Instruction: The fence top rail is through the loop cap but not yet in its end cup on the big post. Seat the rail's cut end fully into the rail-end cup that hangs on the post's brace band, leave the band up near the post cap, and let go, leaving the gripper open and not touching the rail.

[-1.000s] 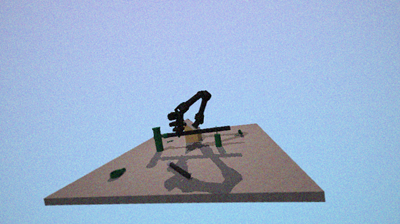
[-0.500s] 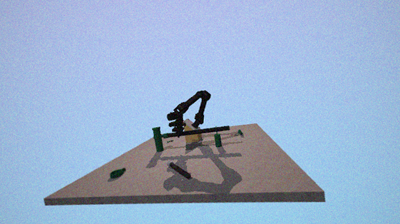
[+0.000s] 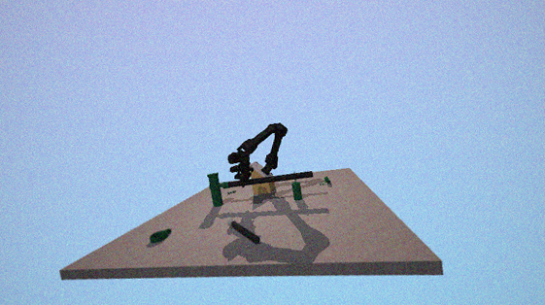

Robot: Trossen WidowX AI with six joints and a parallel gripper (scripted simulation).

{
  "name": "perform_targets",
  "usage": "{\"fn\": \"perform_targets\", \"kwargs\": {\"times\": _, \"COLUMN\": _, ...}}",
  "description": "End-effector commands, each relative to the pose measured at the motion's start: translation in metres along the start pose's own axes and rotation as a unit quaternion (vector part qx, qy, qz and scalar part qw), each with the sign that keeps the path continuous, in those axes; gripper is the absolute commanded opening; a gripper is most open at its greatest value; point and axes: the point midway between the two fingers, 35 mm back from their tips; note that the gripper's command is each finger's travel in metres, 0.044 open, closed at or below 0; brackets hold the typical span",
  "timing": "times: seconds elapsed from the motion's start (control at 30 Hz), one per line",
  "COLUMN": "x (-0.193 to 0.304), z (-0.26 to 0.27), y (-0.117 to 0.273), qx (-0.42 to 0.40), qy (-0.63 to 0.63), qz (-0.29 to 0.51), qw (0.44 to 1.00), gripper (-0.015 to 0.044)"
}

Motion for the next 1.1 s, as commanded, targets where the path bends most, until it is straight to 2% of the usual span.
{"fn": "perform_targets", "kwargs": {"times": 0.0, "x": 0.004, "z": 0.001, "y": 0.007, "qx": 0.000, "qy": -0.001, "qz": 0.000, "qw": 1.000, "gripper": 0.0341}}
{"fn": "perform_targets", "kwargs": {"times": 0.13, "x": 0.014, "z": 0.002, "y": 0.024, "qx": 0.000, "qy": -0.001, "qz": 0.000, "qw": 1.000, "gripper": 0.0440}}
{"fn": "perform_targets", "kwargs": {"times": 0.3, "x": 0.028, "z": 0.001, "y": 0.046, "qx": 0.001, "qy": -0.001, "qz": 0.001, "qw": 1.000, "gripper": 0.0440}}
{"fn": "perform_targets", "kwargs": {"times": 0.47, "x": 0.027, "z": 0.000, "y": 0.045, "qx": 0.001, "qy": 0.000, "qz": 0.001, "qw": 1.000, "gripper": 0.0440}}
{"fn": "perform_targets", "kwargs": {"times": 0.67, "x": 0.029, "z": -0.003, "y": 0.087, "qx": 0.002, "qy": 0.000, "qz": 0.001, "qw": 1.000, "gripper": 0.0440}}
{"fn": "perform_targets", "kwargs": {"times": 1.07, "x": 0.029, "z": -0.003, "y": 0.089, "qx": 0.002, "qy": -0.001, "qz": 0.001, "qw": 1.000, "gripper": 0.0440}}
Point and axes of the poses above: the point midway between the two fingers, 35 mm back from their tips, its own y axis back along the fingers, its own z axis across the jaws, x = y × z, and after that the axes turned 7 degrees about y, right-handed
